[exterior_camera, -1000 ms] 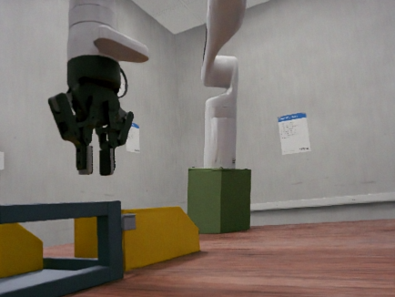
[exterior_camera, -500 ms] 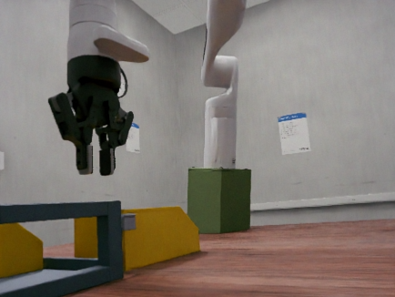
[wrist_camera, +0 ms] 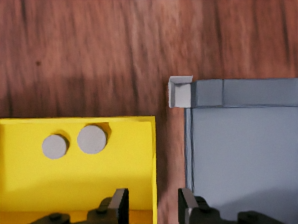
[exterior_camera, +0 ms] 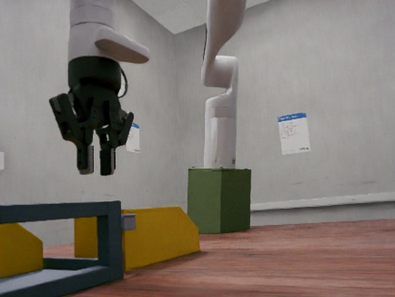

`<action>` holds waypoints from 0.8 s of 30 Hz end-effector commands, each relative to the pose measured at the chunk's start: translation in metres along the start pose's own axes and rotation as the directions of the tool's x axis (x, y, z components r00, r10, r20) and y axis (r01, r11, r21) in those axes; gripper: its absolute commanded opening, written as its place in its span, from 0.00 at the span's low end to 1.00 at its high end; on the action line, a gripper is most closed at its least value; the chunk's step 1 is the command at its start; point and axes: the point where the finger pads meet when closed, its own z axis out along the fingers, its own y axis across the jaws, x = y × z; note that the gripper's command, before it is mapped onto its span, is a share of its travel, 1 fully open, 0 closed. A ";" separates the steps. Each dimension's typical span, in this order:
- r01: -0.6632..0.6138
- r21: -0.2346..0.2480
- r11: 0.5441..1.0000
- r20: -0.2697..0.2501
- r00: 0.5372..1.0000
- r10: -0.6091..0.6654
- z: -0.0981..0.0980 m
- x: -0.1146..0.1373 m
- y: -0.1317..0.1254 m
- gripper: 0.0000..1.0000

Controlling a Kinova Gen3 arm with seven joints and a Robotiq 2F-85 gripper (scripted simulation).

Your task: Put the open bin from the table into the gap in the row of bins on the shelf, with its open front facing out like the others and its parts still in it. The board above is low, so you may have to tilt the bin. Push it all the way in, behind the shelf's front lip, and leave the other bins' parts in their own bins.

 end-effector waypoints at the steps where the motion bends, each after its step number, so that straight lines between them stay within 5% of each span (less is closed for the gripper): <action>1: 0.000 -0.002 1.000 -0.001 1.000 0.000 0.003 0.000 0.001 0.39; 24: 0.000 -0.002 1.000 -0.001 1.000 0.000 0.019 0.000 0.001 0.39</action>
